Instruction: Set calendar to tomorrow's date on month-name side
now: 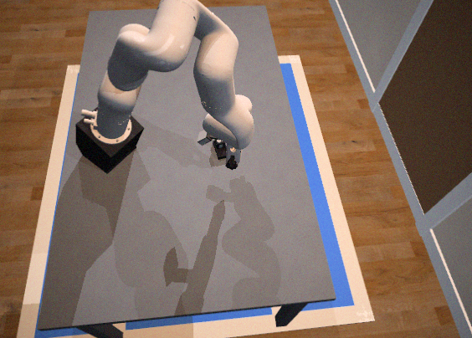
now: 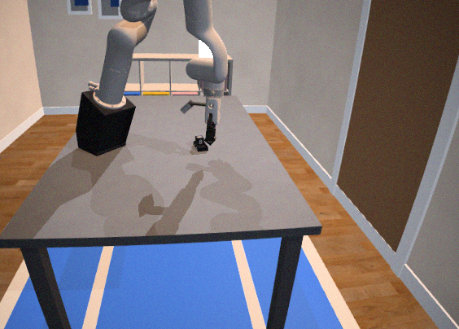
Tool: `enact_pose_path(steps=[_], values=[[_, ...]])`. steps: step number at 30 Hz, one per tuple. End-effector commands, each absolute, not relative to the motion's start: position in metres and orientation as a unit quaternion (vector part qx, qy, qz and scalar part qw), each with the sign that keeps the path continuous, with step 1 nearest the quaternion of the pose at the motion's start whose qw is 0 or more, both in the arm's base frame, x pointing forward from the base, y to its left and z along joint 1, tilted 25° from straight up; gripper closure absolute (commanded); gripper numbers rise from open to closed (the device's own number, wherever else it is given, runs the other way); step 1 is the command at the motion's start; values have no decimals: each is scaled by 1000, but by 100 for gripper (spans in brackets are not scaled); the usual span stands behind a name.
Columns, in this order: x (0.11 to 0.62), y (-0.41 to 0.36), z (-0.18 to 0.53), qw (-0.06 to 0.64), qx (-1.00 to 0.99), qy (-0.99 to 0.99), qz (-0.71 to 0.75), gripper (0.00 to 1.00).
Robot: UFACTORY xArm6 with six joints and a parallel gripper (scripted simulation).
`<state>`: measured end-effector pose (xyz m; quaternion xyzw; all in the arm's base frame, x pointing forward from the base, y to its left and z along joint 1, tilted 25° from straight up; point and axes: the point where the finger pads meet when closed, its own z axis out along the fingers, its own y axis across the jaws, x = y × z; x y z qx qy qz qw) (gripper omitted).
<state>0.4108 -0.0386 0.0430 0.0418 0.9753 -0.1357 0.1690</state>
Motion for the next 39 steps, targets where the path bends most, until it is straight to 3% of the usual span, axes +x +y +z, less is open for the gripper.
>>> enact_pose_path(steps=[1, 20, 26, 32, 39], values=[[409, -37, 43, 124, 43, 983, -127, 71], [408, -36, 42, 95, 43, 988, -116, 71], [412, -42, 42, 58, 51, 989, -123, 71], [411, -37, 42, -21, 57, 992, -111, 71], [413, -36, 42, -36, 58, 992, -108, 71]])
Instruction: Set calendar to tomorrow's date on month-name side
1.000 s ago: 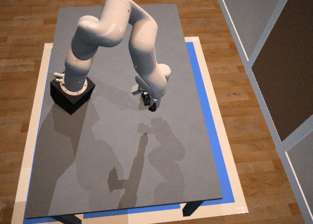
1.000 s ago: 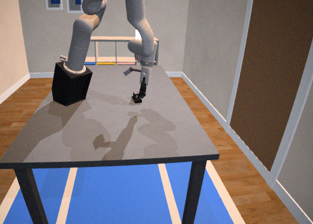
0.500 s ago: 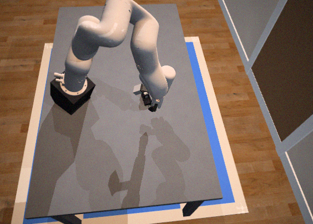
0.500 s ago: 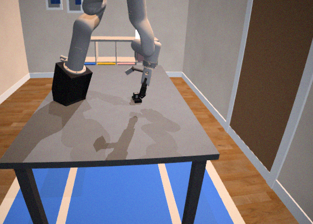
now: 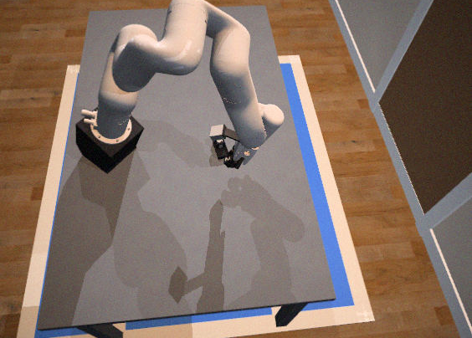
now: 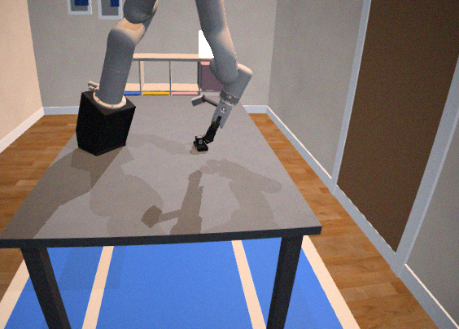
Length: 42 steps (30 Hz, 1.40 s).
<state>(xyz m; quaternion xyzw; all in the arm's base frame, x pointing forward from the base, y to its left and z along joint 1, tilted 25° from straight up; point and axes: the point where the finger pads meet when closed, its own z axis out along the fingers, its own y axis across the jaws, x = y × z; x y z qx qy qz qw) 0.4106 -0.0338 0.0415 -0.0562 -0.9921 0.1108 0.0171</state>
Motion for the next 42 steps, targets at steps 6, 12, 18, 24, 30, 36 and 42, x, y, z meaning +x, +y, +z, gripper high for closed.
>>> enact_pose_path(steps=[6, 12, 18, 24, 30, 36, 42], values=[[415, -38, 41, 81, -64, -989, 109, 71], [415, -36, 42, 157, -70, -980, 100, 71], [418, -36, 41, 166, -71, -979, 99, 71], [420, -37, 40, 210, -77, -970, 98, 71], [420, -36, 40, 284, -83, -951, 90, 71], [422, -37, 39, 286, -83, -951, 89, 71], [422, -37, 39, 286, -83, -951, 89, 71]])
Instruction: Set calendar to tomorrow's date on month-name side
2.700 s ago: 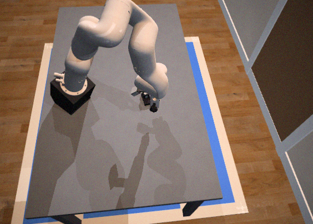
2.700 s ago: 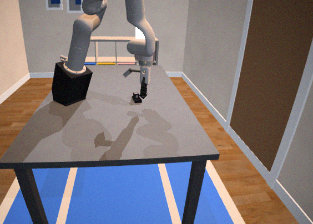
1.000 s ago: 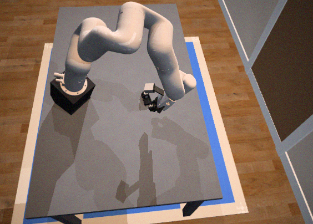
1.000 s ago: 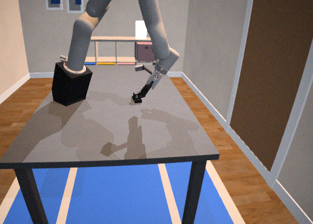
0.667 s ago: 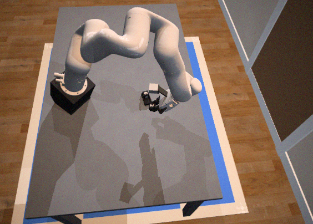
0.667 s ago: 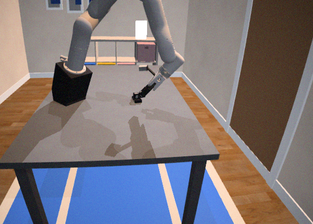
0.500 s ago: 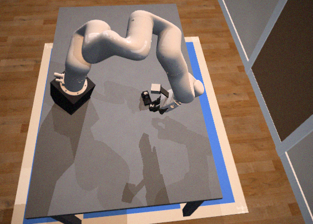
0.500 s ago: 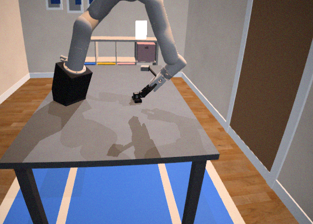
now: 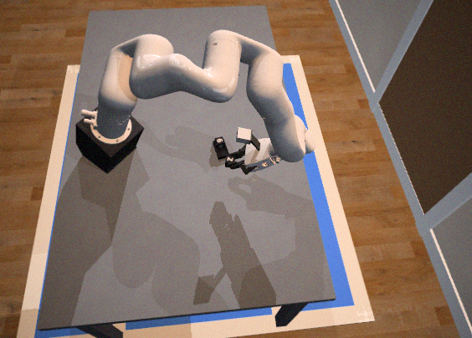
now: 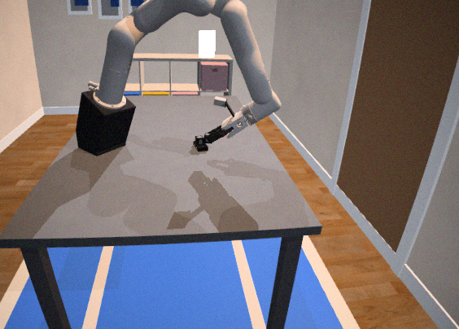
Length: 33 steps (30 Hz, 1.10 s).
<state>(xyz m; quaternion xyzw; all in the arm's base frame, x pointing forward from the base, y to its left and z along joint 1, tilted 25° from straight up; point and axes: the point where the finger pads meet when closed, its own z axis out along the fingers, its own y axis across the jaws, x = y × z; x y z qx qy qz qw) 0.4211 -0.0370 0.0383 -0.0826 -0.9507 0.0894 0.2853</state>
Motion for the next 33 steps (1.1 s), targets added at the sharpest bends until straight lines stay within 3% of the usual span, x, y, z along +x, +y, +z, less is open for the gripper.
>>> enact_pose_path(steps=[1, 33], values=[[422, -37, 39, 286, -83, -951, 89, 71], [430, -42, 20, 286, -83, -951, 89, 71]])
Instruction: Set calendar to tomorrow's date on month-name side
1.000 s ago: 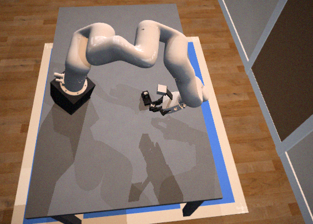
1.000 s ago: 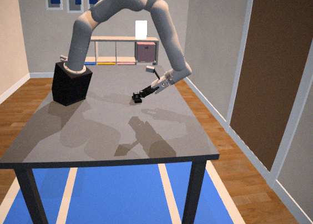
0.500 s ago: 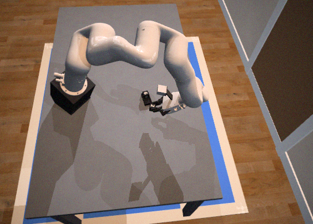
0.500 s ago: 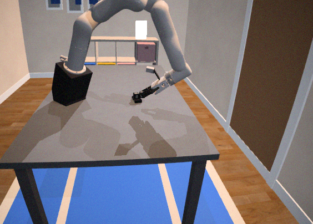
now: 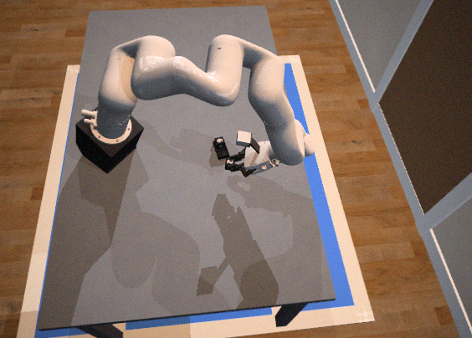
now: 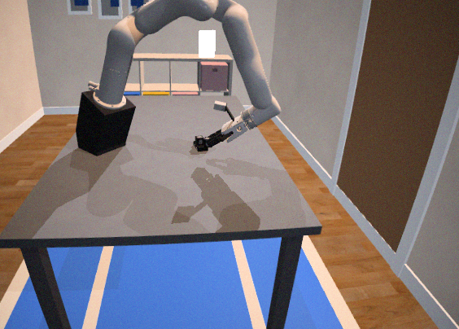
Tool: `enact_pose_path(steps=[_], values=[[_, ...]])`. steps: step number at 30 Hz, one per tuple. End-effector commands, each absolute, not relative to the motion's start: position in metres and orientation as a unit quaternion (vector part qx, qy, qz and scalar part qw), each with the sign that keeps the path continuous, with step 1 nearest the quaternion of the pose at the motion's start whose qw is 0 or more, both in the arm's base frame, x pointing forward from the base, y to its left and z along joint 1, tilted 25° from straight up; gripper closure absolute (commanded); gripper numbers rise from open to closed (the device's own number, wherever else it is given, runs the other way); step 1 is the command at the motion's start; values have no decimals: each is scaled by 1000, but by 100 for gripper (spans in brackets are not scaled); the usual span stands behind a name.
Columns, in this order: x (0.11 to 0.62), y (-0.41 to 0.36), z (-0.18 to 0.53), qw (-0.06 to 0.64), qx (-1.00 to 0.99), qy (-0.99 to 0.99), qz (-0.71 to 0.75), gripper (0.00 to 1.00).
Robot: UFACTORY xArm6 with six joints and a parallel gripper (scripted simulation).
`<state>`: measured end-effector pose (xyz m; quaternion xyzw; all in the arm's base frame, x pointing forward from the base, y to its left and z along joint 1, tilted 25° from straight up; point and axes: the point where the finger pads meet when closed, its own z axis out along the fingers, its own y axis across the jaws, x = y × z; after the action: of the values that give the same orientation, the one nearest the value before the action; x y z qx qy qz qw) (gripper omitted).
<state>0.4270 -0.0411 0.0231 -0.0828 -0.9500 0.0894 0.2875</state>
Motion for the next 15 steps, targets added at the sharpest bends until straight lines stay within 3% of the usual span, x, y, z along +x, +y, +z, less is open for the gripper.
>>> enact_pose_path(steps=[1, 15], values=[[431, -43, 18, 286, -83, -951, 89, 71], [438, -48, -1, 286, -83, -951, 89, 71]])
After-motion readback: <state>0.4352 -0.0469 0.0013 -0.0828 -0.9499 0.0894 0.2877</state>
